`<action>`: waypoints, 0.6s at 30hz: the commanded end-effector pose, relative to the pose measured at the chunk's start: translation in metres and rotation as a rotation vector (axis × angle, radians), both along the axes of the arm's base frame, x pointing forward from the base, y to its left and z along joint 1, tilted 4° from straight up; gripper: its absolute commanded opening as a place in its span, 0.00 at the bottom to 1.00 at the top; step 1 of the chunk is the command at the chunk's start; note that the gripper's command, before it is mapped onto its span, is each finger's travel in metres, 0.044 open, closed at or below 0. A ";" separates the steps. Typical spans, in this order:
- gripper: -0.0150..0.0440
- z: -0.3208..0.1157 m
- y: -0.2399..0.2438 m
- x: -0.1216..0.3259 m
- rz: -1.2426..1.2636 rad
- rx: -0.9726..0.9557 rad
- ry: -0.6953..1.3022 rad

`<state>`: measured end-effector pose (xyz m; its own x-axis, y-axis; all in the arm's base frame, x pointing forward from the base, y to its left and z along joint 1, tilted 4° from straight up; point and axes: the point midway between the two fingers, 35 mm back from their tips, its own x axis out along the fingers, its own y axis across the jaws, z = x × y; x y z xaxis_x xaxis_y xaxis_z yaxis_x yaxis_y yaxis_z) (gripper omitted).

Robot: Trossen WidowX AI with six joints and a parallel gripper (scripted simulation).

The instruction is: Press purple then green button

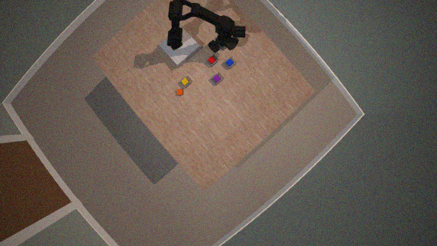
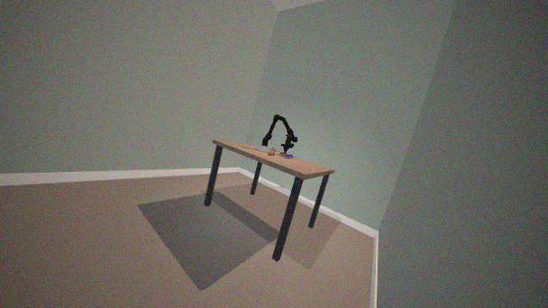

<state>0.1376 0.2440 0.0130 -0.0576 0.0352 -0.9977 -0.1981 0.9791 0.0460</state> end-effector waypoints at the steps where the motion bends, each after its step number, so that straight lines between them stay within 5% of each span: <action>1: 0.29 0.026 0.000 0.002 -0.003 0.008 -0.005; 5: 0.29 0.028 0.000 0.002 -0.004 0.007 -0.004; 18: 0.82 0.088 0.000 0.068 -0.004 0.007 -0.011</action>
<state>0.2046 0.2434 0.0992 -0.0397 0.0513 -0.9979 -0.1802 0.9819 0.0577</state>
